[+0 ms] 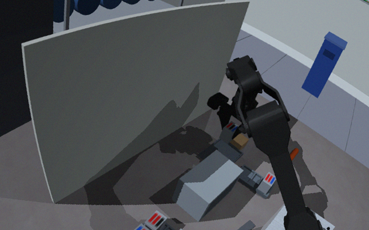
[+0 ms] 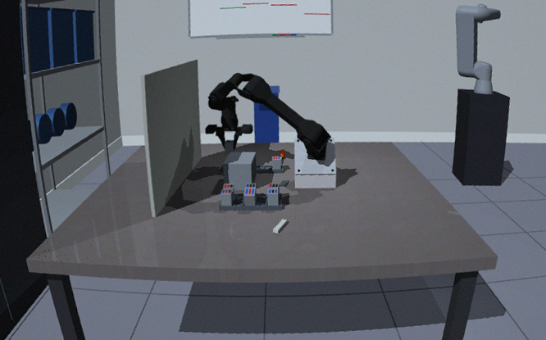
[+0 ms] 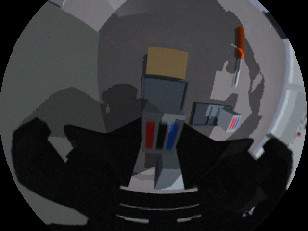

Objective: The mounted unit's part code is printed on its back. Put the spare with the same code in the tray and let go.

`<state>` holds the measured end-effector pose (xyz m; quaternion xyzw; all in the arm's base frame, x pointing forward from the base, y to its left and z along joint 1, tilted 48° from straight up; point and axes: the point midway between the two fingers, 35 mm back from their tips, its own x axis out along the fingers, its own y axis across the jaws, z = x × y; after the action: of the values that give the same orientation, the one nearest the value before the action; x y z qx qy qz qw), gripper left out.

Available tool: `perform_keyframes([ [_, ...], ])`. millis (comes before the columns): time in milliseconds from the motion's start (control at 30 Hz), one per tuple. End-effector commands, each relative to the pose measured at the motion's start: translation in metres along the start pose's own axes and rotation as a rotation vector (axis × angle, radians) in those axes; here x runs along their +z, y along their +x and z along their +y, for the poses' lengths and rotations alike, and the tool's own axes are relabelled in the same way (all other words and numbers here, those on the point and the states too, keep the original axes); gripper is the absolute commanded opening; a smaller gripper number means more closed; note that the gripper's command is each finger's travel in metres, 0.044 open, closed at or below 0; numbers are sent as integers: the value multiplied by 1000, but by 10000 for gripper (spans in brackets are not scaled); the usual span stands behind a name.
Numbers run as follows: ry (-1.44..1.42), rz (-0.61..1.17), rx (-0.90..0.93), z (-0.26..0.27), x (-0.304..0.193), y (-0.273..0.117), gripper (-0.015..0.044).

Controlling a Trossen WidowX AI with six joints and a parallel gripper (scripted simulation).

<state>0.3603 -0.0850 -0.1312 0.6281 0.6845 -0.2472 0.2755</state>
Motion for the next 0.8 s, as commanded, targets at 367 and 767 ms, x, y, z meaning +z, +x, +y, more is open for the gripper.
perform_keyframes([
  [367, 8, 9, -5, -3, -2, 17, 0],
  [767, 7, 10, -5, -4, -3, 28, 0],
])
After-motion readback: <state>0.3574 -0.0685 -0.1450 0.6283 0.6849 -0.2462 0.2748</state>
